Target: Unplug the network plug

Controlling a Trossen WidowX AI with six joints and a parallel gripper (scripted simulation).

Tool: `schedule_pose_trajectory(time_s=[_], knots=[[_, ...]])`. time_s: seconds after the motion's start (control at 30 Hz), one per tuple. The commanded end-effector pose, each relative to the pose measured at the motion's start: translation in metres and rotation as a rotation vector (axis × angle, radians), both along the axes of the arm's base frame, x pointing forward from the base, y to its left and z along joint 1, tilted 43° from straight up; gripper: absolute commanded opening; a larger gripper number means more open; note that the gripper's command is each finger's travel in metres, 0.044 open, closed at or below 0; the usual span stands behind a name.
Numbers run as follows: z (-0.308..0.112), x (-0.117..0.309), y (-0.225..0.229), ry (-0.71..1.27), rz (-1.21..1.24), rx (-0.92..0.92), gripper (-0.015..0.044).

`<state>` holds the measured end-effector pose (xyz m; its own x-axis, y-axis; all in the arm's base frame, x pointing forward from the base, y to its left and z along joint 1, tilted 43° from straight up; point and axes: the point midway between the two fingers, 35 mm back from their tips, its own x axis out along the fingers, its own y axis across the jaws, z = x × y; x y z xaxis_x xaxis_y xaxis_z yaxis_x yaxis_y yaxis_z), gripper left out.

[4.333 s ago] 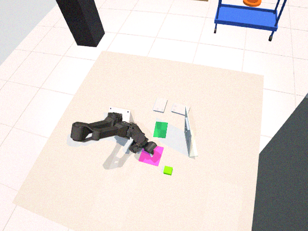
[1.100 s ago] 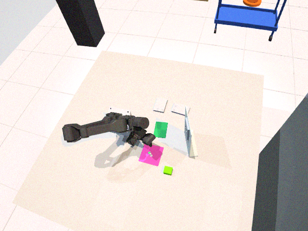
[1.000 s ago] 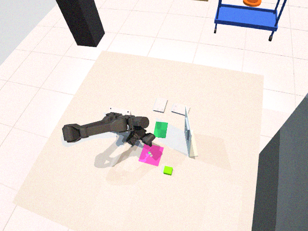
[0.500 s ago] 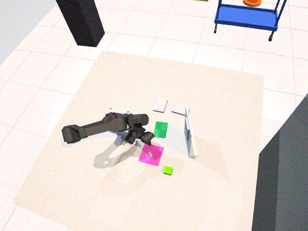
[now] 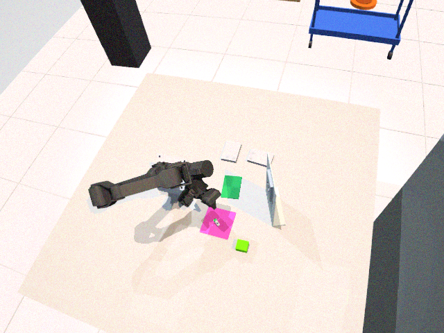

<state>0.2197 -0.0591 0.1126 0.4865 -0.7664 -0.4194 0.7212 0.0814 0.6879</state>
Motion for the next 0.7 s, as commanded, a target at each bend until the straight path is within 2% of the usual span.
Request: schedule_pose_trajectory(time_s=[0.0, 0.67], knots=[[0.001, 0.0, 0.002, 0.003, 0.0, 0.004, 0.0156], [0.033, 0.002, 0.038, 0.016, -0.003, 0.025, 0.0156]])
